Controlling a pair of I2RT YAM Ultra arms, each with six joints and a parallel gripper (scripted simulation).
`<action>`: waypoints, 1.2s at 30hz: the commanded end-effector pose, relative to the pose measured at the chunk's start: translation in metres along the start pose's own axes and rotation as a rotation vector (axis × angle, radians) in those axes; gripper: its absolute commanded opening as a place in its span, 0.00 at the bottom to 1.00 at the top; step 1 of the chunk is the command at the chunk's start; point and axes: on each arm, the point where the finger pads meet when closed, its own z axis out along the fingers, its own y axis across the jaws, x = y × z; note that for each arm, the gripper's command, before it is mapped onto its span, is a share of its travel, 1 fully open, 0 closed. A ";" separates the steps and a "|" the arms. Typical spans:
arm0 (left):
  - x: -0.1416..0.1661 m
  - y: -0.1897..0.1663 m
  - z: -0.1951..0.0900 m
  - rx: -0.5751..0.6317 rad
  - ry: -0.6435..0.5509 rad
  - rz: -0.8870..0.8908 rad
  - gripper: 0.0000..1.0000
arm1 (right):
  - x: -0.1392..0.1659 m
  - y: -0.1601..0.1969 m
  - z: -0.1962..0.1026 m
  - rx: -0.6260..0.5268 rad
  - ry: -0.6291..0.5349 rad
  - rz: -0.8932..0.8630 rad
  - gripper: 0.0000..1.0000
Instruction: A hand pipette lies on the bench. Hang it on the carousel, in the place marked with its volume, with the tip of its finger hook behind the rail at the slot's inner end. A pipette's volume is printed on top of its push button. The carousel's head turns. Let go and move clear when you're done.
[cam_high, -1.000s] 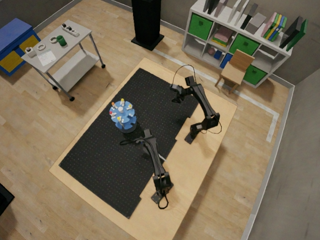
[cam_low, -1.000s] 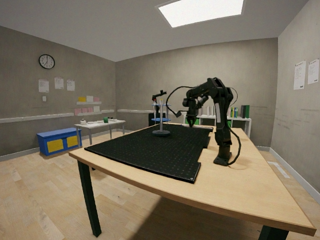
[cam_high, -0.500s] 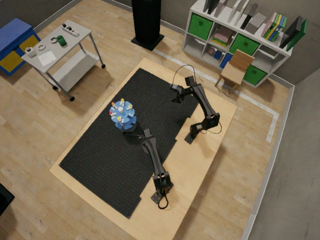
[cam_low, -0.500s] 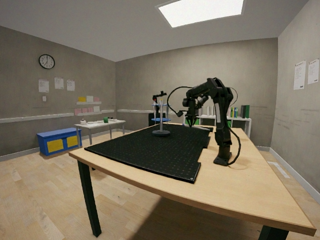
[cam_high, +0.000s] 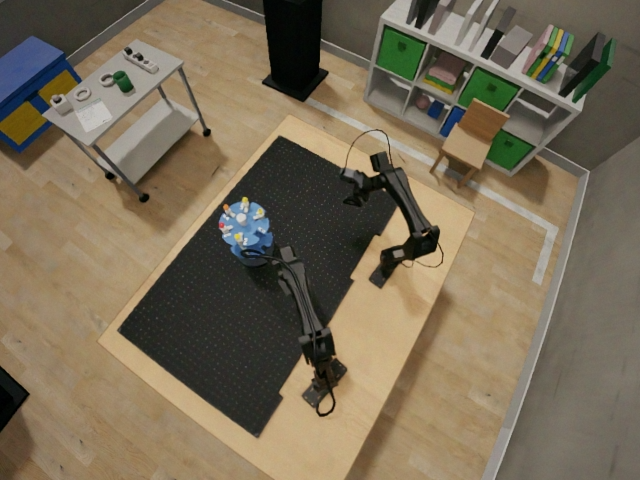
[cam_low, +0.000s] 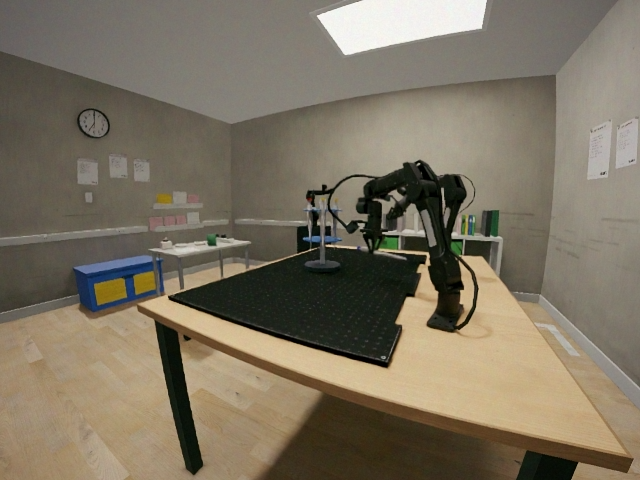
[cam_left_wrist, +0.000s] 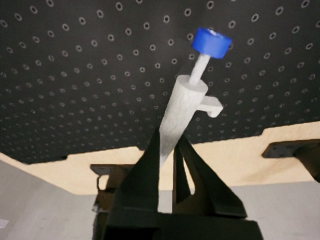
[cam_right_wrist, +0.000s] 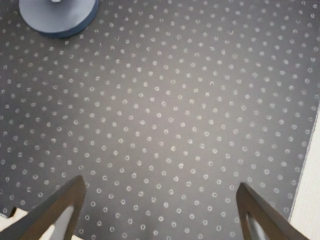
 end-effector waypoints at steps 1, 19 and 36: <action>-0.004 0.005 -0.007 -0.006 0.008 0.005 0.12 | -0.008 -0.003 -0.005 0.012 -0.032 -0.018 1.00; -0.048 -0.002 -0.022 -0.006 -0.197 0.019 0.12 | -0.008 -0.003 -0.005 0.012 -0.032 -0.018 1.00; -0.069 -0.002 -0.052 -0.004 -0.533 0.022 0.12 | -0.008 -0.003 -0.005 0.012 -0.032 -0.018 1.00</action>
